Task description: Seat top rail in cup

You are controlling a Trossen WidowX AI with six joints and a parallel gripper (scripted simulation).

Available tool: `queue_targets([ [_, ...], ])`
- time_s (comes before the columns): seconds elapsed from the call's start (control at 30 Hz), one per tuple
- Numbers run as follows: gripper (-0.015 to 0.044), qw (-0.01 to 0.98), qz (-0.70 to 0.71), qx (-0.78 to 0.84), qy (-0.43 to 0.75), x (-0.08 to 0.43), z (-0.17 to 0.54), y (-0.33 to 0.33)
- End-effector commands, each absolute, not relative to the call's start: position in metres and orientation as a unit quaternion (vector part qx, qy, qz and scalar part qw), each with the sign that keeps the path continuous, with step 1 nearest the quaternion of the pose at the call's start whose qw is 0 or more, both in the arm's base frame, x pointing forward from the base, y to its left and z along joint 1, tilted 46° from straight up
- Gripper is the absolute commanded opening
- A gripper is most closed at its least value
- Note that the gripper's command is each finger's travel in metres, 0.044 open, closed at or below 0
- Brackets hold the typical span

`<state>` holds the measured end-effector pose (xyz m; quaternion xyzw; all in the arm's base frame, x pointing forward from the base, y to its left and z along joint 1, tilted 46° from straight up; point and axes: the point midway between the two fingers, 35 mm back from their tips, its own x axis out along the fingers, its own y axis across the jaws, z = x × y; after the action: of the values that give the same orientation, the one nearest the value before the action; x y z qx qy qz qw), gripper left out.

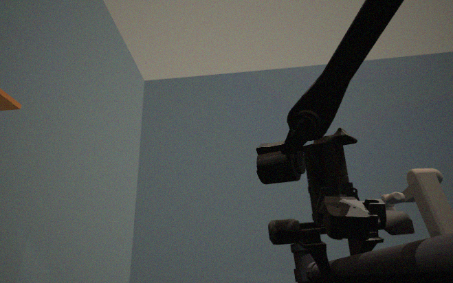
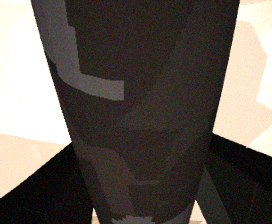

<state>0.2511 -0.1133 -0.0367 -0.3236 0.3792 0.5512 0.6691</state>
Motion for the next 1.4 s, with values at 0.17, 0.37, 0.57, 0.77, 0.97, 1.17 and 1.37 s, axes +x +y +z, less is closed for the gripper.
queue_targets([
  [0.17,0.0000,0.669,0.551,-0.323,0.379,0.2510,-0.0365,-0.1130],
  [0.37,0.0000,0.669,0.551,-0.324,0.380,0.2510,-0.0365,-0.1137],
  [0.57,0.0000,0.668,0.551,-0.325,0.380,0.2510,-0.0365,-0.1146],
  [0.77,0.0000,0.668,0.550,-0.326,0.381,0.2509,-0.0364,-0.1157],
  [0.97,0.0000,0.667,0.550,-0.326,0.382,0.2507,-0.0365,-0.1167],
  [1.17,0.0000,0.667,0.550,-0.326,0.382,0.2504,-0.0368,-0.1176],
  [1.37,0.0000,0.667,0.549,-0.327,0.383,0.2503,-0.0371,-0.1185],
])
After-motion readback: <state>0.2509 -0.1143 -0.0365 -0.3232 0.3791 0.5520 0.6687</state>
